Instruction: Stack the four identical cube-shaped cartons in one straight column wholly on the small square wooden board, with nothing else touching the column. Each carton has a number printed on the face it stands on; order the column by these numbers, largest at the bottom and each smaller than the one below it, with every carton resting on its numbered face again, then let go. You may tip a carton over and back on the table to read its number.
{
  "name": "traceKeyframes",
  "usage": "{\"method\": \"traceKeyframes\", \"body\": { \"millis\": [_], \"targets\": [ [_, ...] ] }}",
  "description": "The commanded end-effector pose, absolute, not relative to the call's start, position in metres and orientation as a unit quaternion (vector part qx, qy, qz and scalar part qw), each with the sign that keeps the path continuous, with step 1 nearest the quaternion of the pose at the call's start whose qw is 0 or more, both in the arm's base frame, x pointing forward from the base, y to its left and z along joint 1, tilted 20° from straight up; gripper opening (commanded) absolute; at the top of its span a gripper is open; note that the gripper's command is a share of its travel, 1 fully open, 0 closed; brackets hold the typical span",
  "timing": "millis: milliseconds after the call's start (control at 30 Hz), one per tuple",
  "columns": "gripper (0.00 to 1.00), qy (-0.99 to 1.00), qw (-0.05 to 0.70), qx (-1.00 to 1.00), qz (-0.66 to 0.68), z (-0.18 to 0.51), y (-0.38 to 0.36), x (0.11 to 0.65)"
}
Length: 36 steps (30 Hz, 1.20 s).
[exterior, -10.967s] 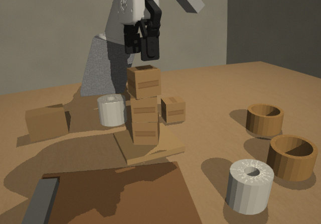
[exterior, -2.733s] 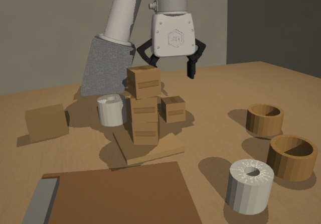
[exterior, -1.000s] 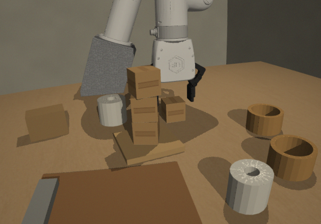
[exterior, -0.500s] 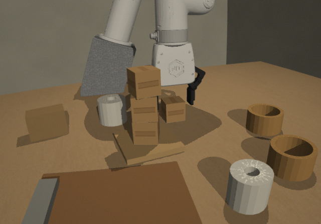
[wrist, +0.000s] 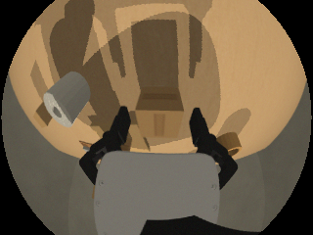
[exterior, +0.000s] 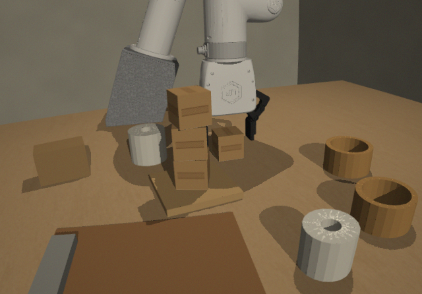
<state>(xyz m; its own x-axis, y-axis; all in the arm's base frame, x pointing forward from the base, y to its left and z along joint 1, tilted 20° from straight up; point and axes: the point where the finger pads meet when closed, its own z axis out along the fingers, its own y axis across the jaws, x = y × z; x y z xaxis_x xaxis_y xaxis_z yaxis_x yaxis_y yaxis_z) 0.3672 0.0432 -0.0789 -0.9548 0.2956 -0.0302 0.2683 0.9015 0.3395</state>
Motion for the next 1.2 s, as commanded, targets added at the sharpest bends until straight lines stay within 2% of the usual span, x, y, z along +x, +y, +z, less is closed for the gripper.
{"method": "traceKeyframes", "body": {
  "millis": [0,1067,1100,1167],
  "targets": [
    [1.00,0.974,0.042,0.145,0.168,-0.0791,0.0433,0.3682],
    [1.00,0.974,0.042,0.145,0.168,-0.0803,0.0436,0.3682],
    [0.00,0.974,0.042,0.145,0.168,-0.0803,0.0436,0.3682],
    [0.00,0.974,0.042,0.145,0.168,-0.0803,0.0436,0.3682]
  ]
}}
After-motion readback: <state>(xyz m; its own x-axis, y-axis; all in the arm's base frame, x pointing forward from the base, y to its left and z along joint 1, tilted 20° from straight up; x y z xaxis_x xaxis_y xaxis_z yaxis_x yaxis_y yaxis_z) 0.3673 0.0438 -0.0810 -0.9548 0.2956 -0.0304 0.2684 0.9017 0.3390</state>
